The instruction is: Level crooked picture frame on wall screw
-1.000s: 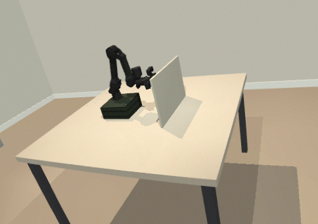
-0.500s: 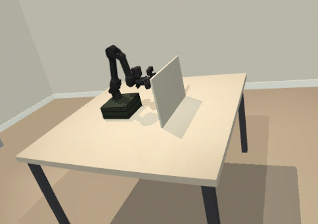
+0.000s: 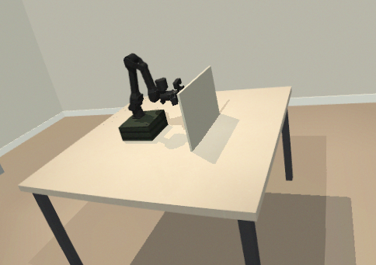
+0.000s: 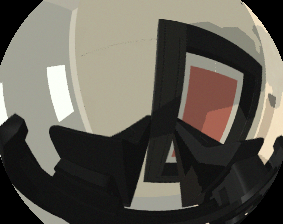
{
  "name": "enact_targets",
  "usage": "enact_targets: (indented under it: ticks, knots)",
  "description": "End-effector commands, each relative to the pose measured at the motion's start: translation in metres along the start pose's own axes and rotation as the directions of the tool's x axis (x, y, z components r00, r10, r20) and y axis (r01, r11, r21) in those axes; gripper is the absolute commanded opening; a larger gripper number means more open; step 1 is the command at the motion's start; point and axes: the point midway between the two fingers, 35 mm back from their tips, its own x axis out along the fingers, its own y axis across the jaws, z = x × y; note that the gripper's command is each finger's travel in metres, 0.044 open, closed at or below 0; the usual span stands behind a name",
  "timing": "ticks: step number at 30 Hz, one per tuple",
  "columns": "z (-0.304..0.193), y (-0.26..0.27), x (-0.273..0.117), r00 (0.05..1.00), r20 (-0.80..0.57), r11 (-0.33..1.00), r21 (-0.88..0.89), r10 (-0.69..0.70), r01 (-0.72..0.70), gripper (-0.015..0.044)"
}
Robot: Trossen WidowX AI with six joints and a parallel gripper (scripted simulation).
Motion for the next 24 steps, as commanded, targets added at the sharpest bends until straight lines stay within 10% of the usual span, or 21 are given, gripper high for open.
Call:
enact_targets:
  ticks: [1, 24]
  knots:
    - [0.0, 0.007, 0.0002, 1.0, -0.001, 1.0, 0.001, 0.018, -0.018, 0.0]
    - [0.0, 0.0125, 0.0002, 1.0, -0.001, 1.0, 0.001, 0.018, -0.018, 0.0]
